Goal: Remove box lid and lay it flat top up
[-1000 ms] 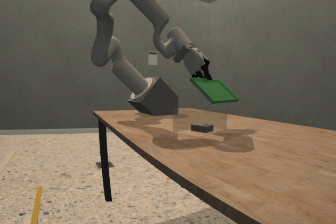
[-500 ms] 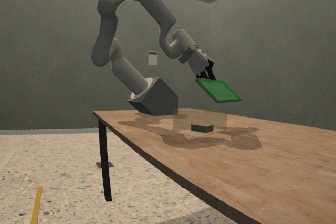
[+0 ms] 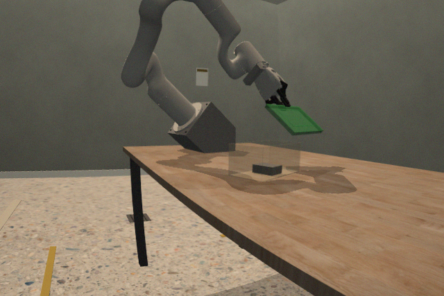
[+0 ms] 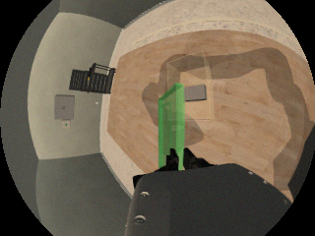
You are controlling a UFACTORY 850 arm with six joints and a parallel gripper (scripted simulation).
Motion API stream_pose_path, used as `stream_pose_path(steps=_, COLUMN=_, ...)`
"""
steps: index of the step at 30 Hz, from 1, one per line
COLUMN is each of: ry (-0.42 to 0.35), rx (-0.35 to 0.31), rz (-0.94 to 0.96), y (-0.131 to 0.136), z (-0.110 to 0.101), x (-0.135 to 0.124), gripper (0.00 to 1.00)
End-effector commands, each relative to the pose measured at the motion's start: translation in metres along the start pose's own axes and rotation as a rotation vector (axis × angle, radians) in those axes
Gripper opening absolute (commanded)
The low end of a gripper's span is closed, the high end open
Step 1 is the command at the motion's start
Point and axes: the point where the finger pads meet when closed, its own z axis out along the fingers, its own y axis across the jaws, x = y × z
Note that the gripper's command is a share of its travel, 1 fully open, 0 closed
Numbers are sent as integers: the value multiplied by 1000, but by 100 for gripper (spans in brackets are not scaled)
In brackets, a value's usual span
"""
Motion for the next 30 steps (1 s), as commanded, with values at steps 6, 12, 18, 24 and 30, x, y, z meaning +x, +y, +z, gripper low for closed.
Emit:
stream_pose_path(steps=6, ry=1, rx=1, rz=1, y=2, z=-3, x=-30, gripper=0)
stream_pose_path(steps=12, ry=1, rx=1, rz=1, y=5, z=-5, x=-50, gripper=0)
stream_pose_path(steps=18, ry=1, rx=1, rz=1, y=6, z=-7, x=-62, gripper=0)
stream_pose_path(steps=24, ry=1, rx=1, rz=1, y=8, z=-9, x=-78, gripper=0)
stream_pose_path(steps=30, ry=1, rx=1, rz=1, y=10, z=-10, x=-91, gripper=0)
